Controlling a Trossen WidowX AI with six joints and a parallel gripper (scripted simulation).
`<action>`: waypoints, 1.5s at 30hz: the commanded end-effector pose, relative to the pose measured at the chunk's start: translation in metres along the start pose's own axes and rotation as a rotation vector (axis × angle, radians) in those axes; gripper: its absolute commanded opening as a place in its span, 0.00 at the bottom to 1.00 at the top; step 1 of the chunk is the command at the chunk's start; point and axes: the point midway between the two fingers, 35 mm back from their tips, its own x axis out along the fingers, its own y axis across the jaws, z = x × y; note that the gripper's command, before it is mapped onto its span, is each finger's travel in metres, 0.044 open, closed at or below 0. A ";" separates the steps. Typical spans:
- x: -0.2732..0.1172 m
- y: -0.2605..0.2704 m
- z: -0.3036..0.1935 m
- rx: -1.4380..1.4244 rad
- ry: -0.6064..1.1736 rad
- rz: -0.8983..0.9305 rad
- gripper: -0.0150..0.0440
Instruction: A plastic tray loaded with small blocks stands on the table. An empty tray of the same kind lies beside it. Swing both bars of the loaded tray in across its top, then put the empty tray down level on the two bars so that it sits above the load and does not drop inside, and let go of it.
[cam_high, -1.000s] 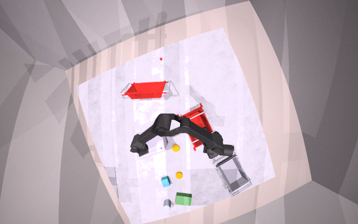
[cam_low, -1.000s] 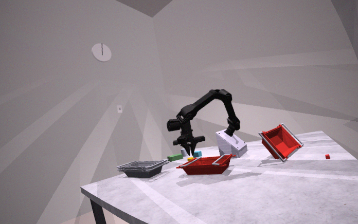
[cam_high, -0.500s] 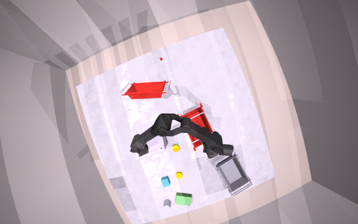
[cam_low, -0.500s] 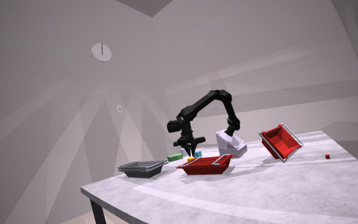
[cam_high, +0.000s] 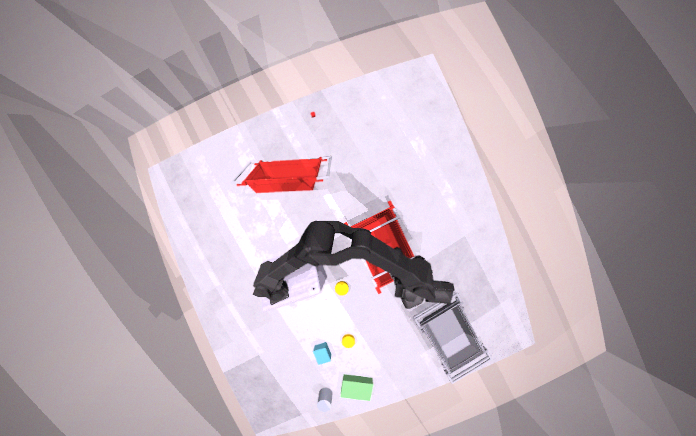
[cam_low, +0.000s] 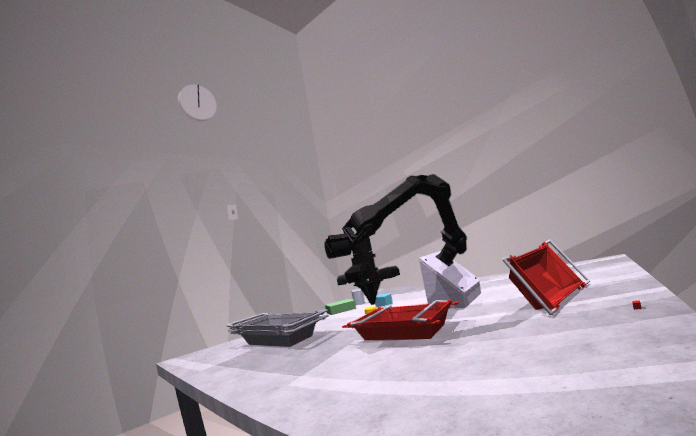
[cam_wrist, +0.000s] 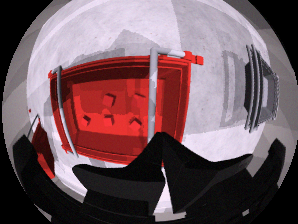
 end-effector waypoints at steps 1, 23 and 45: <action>-0.012 -0.002 0.003 -0.001 -0.003 -0.004 0.25; -0.113 0.173 0.027 -0.774 0.061 -0.093 0.25; -0.121 0.464 -0.199 -2.708 -0.023 0.013 0.25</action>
